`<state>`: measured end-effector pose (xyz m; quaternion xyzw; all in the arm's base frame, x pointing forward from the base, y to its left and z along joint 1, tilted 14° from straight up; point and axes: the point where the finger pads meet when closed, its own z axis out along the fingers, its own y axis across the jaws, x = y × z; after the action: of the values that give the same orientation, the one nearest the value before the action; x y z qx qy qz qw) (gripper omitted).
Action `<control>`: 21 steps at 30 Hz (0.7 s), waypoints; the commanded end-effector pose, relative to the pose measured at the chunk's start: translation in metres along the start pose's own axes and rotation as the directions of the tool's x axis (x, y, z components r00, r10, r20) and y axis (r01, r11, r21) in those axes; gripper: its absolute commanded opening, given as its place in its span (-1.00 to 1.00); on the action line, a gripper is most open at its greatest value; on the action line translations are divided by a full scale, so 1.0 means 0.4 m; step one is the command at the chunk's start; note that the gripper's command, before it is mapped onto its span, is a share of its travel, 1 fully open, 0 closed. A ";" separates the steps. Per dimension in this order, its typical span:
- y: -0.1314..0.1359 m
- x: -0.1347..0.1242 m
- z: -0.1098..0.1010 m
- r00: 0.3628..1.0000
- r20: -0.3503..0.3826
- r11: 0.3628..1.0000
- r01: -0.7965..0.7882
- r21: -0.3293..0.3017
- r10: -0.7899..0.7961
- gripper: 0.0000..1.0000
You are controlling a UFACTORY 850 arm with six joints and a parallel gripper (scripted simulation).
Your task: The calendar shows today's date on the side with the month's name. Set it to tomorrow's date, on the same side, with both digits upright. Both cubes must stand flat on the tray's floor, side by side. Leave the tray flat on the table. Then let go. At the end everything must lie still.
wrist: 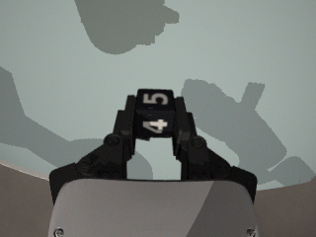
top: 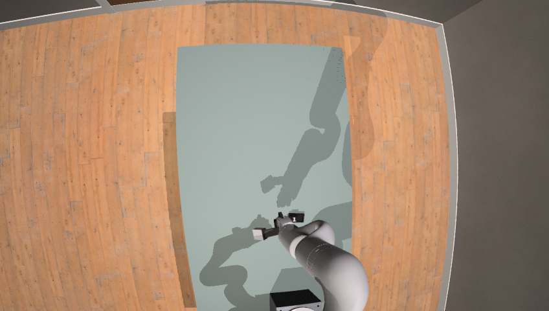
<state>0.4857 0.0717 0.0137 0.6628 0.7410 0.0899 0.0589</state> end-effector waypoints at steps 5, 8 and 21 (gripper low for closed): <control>0.002 0.004 0.000 0.997 0.065 0.998 0.050 -0.027 -0.048 -0.47; 0.002 0.004 0.000 0.997 0.065 0.998 0.050 -0.027 -0.048 -0.47; 0.002 0.004 0.002 0.997 0.065 0.998 0.050 -0.027 -0.048 -0.47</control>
<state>0.4856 0.0732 0.0134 0.6460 0.7537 0.0813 0.0901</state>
